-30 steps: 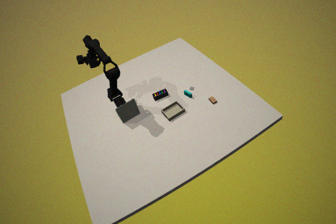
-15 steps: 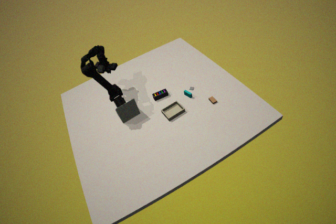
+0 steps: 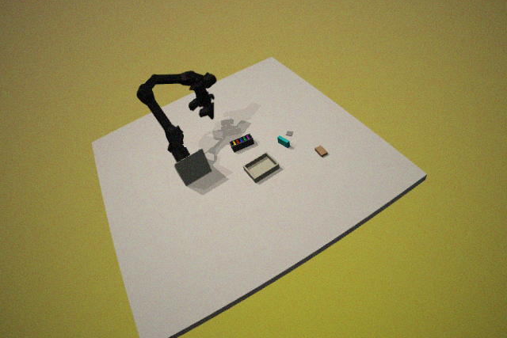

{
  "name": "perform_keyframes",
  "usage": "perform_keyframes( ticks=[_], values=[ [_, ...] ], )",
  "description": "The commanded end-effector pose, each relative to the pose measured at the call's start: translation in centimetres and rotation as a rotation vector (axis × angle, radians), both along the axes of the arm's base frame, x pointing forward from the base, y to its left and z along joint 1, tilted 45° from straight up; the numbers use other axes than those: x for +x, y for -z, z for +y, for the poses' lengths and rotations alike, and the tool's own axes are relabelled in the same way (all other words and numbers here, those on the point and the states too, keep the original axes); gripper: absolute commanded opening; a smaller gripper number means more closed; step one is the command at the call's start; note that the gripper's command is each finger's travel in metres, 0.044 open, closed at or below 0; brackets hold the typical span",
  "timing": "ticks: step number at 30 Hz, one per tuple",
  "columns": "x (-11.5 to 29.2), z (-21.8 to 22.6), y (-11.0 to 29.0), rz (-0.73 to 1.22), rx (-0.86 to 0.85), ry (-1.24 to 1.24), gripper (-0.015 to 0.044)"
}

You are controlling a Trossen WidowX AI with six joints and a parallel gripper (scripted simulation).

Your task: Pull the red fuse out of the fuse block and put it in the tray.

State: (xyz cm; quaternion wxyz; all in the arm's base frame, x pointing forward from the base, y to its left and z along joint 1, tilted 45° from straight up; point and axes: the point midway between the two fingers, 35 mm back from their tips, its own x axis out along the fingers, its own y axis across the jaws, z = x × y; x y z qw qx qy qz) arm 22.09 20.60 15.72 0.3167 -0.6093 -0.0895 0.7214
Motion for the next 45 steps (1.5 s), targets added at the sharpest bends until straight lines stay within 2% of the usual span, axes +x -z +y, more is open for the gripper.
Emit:
perform_keyframes(
  ticks=[1, 6, 11, 45],
  values=[
    [3.3, -3.9, 4.7, 0.237, -0.026, 0.266, 0.0068],
    [5.8, -9.9, 10.4, 0.544, -0.014, 0.617, 0.0068],
    [5.9, -15.2, 15.1, 0.82, 0.041, 0.914, 0.0068],
    [5.1, -14.1, 17.4, 0.831, 0.044, 0.925, 0.0068]
  ],
)
